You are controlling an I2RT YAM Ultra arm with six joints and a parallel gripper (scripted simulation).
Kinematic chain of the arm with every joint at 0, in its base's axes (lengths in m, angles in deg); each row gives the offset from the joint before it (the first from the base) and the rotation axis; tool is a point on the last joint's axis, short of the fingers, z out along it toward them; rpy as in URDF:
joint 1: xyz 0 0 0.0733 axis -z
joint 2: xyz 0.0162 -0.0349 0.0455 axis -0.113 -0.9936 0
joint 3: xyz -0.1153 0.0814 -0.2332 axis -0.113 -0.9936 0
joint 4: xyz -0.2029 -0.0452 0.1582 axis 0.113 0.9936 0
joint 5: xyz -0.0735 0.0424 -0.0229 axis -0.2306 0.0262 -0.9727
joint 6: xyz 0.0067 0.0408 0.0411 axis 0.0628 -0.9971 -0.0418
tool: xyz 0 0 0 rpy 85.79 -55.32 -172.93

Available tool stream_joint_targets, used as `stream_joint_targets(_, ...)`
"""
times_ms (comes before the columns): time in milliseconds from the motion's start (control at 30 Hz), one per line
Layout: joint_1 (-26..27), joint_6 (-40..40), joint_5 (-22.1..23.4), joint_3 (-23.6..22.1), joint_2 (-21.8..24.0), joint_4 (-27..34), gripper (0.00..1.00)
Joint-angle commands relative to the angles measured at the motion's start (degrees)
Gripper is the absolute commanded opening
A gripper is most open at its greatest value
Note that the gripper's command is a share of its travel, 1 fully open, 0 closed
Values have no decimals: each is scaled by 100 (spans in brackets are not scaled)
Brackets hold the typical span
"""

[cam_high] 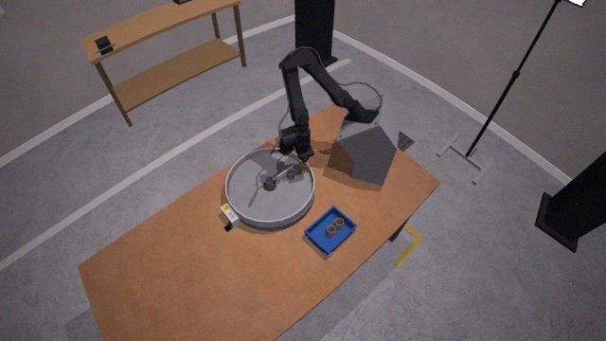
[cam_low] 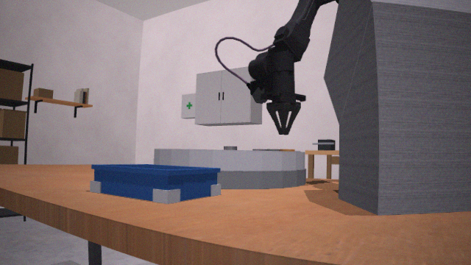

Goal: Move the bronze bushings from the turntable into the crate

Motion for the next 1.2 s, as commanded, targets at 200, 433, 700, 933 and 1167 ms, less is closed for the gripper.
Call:
stream_joint_targets(200,-12,56,42,164,221,10,15)
stream_joint_targets(433,-12,56,42,164,221,10,15)
stream_joint_targets(700,-12,56,42,164,221,12,15)
stream_joint_targets(933,-20,71,49,210,210,71,15)
stream_joint_targets(1167,-20,65,43,139,207,-5,15)
